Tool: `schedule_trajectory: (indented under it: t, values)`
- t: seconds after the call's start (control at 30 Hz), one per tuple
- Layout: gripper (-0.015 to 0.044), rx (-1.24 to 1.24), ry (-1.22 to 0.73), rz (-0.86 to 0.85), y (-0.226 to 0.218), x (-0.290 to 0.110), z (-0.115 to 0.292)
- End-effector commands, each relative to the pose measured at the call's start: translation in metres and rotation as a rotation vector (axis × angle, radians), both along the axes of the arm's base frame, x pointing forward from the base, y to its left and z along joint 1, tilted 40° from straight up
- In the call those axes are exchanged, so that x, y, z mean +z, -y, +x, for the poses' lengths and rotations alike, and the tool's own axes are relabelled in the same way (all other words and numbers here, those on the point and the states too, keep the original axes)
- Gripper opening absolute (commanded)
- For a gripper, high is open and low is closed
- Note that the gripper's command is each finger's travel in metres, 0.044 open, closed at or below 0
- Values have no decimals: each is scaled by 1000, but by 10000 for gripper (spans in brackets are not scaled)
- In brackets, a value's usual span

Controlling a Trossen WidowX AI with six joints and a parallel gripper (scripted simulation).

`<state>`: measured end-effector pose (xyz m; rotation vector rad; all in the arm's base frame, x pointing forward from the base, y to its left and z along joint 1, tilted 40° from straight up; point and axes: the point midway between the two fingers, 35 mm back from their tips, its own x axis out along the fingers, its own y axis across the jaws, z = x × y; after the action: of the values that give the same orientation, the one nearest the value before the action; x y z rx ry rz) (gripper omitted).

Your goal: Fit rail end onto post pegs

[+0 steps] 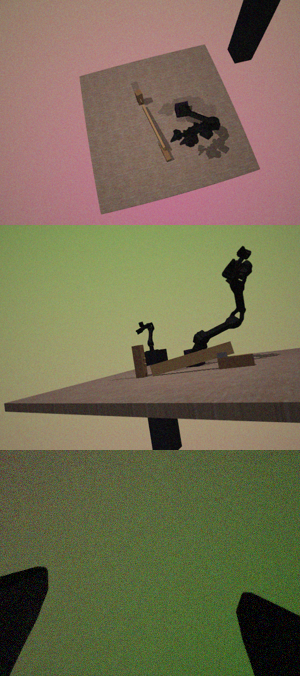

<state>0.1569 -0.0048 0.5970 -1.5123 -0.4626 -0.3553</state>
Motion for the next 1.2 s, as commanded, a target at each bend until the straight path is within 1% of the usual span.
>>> schedule_trajectory:
  t: [0.0, 0.03, 0.13, 0.3, 0.47, 0.63, 0.7, 0.8, 0.93, 1.03, 1.17]
  values:
    - [426, -2, -7, 0, 1, -1, 2]
    - [440, -6, -29, 1, 5, -5, 10]
    - [440, -30, -154, 6, 25, -30, 49]
    - [440, -51, -376, 8, 56, -84, 109]
    - [440, -38, -566, 6, 69, -140, 150]
    - [440, -17, -755, -2, 83, -198, 182]
    - [440, -1, -849, -6, 90, -228, 194]
    - [440, 37, -997, -9, 98, -277, 208]
    - [440, 107, -1187, -8, 105, -342, 217]
    - [440, 180, -1331, -2, 107, -392, 216]
    - [440, 308, -1518, 20, 104, -456, 205]
